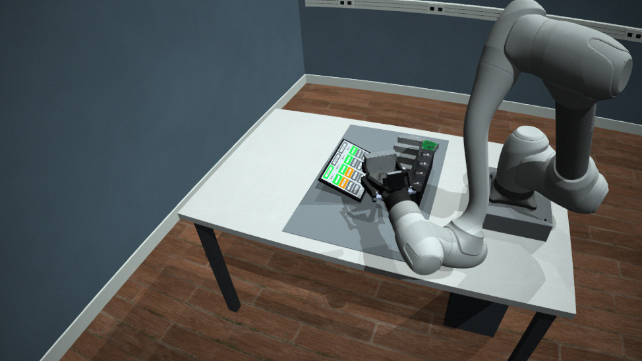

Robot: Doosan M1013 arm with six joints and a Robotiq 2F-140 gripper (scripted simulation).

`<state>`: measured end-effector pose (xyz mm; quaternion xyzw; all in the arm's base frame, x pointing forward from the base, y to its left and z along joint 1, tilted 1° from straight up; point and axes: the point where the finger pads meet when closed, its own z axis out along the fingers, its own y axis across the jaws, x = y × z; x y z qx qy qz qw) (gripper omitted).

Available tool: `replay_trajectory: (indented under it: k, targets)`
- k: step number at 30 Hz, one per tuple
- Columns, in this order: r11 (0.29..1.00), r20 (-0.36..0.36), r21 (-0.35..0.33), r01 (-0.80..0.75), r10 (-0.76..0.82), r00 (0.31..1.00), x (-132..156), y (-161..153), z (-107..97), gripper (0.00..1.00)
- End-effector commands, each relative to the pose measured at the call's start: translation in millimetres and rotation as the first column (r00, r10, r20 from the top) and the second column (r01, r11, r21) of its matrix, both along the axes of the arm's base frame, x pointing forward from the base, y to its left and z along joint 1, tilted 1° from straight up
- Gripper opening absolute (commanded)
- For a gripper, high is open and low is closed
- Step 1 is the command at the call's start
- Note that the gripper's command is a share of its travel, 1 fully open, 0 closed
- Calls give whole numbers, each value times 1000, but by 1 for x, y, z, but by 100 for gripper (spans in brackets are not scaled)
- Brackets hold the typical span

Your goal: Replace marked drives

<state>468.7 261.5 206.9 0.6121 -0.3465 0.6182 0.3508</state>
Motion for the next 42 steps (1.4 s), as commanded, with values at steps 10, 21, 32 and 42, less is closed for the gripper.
replay_trajectory:
  k: [10,21,32,42]
  targets:
    - [1000,1,1,0,0,1000,0,0,-5,10]
    - [1000,1,1,0,0,1000,0,0,-16,10]
    - [1000,1,1,0,0,1000,0,0,-27,10]
    - [1000,1,1,0,0,1000,0,0,-41,10]
